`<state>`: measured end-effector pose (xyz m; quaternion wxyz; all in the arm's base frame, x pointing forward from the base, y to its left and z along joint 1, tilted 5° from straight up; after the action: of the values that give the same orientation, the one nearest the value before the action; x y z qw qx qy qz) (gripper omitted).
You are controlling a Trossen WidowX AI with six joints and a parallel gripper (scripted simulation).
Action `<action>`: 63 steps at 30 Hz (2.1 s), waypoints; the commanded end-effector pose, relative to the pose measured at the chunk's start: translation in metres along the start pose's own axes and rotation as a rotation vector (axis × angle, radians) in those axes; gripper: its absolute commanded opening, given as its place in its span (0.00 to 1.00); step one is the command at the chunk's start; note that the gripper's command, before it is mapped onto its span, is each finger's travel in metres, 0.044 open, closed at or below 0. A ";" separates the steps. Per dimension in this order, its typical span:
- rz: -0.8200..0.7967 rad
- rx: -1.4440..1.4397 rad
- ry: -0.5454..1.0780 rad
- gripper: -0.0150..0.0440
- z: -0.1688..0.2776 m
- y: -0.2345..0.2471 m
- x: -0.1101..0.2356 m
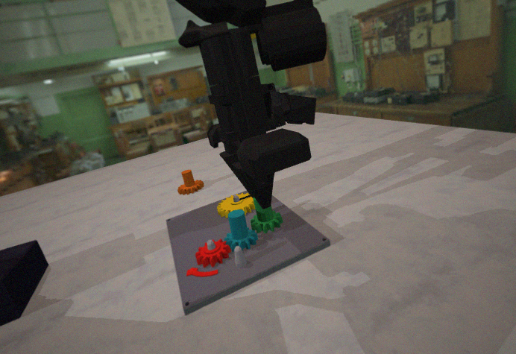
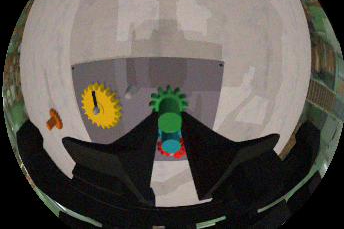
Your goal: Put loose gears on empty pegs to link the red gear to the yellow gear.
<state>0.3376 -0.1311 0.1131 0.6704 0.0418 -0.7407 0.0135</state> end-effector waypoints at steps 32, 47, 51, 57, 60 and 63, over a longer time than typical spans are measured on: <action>-0.004 0.082 0.004 0.25 0.001 0.001 -0.004; -0.004 -0.013 0.004 0.25 0.000 0.001 -0.006; -0.004 0.084 0.003 0.25 0.000 0.001 -0.007; -0.005 0.250 0.003 0.25 0.001 0.001 -0.007; -0.005 0.331 0.003 0.25 0.001 0.000 -0.007; -0.005 0.408 0.003 0.25 0.000 0.000 -0.007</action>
<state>0.3379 -0.1303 0.1070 0.6550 0.1536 -0.7274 0.1353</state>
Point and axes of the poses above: the point midway between the two fingers, 35 mm back from their tips, its own x axis back along the fingers, its own y axis across the jaws, z = x × y, the point moved 6 cm from there along x, back along the fingers, and after that the axes turned 10 degrees about x, right-handed, at the moved point
